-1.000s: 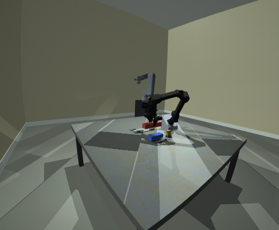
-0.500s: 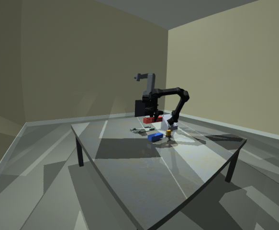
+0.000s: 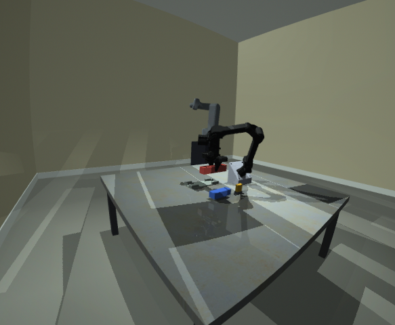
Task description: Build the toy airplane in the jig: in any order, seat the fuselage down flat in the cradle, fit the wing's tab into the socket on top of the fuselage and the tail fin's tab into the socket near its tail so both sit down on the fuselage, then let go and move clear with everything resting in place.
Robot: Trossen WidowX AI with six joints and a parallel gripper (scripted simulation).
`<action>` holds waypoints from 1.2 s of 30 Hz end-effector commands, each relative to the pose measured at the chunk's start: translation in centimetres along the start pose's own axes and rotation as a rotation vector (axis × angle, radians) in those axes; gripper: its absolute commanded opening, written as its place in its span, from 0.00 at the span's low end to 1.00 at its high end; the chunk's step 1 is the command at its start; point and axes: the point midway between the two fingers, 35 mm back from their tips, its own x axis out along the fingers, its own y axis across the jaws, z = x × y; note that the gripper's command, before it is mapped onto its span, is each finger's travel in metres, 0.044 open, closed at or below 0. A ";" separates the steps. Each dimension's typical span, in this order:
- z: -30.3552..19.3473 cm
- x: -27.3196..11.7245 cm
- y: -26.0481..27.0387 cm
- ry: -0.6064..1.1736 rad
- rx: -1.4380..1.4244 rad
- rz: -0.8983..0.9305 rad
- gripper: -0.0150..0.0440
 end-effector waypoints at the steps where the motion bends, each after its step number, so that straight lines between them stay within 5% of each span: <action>1: 0.3 0.2 -1.4 -0.009 -0.010 -0.008 0.25; 36: 0.1 5.0 -11.8 -0.010 -0.056 -0.011 0.25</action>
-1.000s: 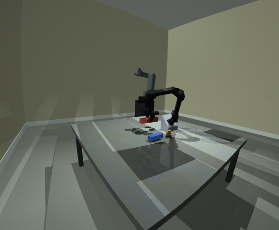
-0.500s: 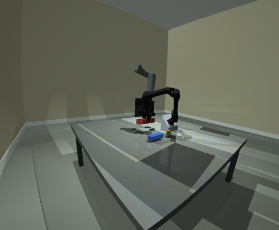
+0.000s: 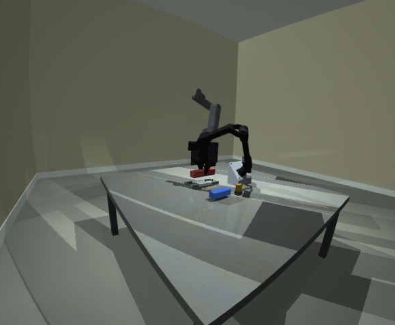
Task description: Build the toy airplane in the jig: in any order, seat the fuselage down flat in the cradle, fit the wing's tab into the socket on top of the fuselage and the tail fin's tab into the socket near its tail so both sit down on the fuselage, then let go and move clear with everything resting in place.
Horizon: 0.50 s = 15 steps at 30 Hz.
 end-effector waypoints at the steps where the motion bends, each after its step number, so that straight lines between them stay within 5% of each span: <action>1: -0.2 0.4 -1.4 -0.007 -0.009 -0.008 0.25; 4: -0.3 0.6 -1.8 -0.007 -0.011 -0.008 0.25; 11: -0.3 0.6 -1.8 -0.007 -0.011 -0.008 0.57; 15: -0.3 0.6 -1.8 -0.007 -0.011 -0.008 0.59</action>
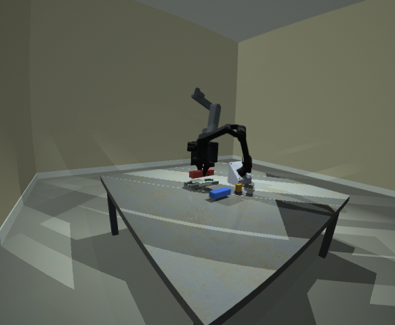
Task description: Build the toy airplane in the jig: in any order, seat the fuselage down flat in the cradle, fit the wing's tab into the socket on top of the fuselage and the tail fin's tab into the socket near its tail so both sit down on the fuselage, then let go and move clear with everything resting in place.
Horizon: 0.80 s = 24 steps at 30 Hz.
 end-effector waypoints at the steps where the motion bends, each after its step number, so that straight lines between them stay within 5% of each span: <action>1: 0.1 -0.2 -0.2 -0.004 -0.006 -0.007 0.59; 24: 0.2 0.9 -0.5 -0.005 -0.006 -0.007 0.59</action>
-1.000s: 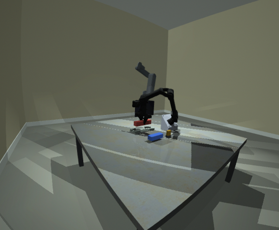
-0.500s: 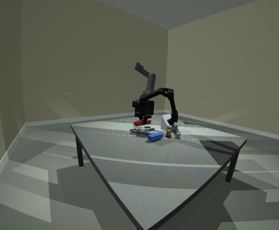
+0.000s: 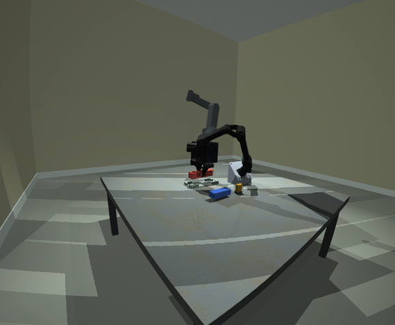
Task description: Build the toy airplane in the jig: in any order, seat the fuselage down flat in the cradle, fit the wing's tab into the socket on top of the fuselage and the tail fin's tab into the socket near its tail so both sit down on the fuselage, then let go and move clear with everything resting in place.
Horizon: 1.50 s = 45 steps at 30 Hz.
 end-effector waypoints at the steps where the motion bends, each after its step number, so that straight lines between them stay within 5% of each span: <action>1: 0.0 0.6 0.0 -0.004 0.007 0.002 0.59; 22: -0.1 3.2 0.0 -0.004 0.006 0.004 0.59; 27: -0.1 3.2 0.1 0.004 -0.001 0.003 0.53; 32: -0.1 3.2 0.1 0.004 -0.001 0.003 0.31; 45: -0.1 3.2 0.1 0.004 -0.001 0.003 0.89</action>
